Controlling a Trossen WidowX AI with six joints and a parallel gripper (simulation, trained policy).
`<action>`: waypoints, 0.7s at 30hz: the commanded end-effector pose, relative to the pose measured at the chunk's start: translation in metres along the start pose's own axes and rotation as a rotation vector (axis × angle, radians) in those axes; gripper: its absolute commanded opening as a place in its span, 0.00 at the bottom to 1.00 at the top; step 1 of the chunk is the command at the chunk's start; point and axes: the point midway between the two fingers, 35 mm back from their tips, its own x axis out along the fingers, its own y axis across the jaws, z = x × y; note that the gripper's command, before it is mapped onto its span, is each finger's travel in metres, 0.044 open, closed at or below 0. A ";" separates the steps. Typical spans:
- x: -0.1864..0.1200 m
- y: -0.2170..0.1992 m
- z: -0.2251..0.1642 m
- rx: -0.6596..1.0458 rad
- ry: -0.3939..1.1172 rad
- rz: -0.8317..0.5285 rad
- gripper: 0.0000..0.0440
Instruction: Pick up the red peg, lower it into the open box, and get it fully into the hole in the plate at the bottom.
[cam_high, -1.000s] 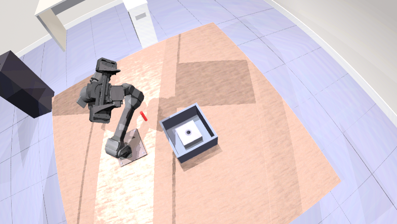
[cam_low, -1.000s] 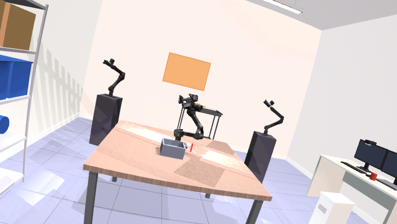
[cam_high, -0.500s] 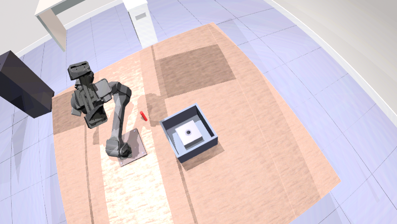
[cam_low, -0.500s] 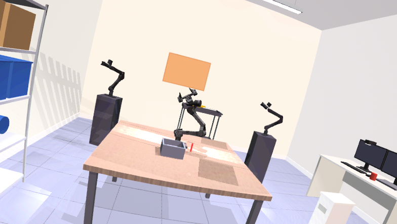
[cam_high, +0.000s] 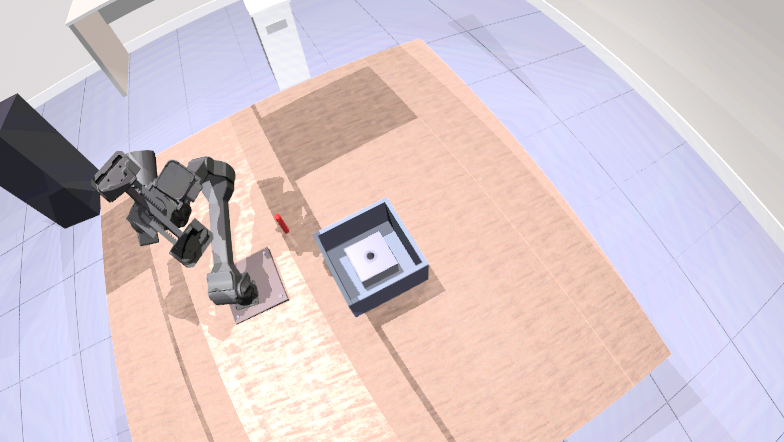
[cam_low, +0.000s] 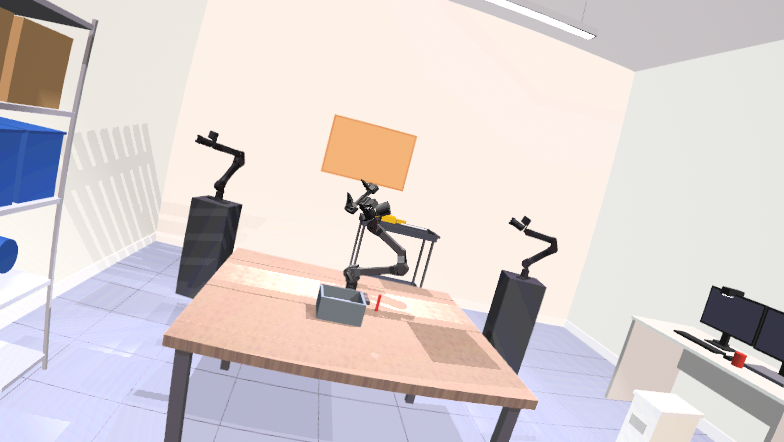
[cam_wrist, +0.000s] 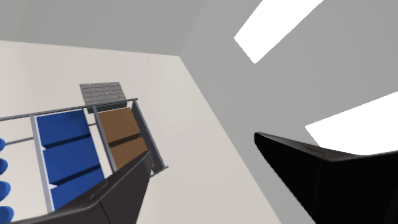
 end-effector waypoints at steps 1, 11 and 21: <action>0.004 0.012 -0.019 0.151 0.044 0.023 1.00; 0.010 0.048 -0.047 0.471 0.137 0.094 1.00; 0.015 0.095 -0.061 0.777 0.238 0.202 1.00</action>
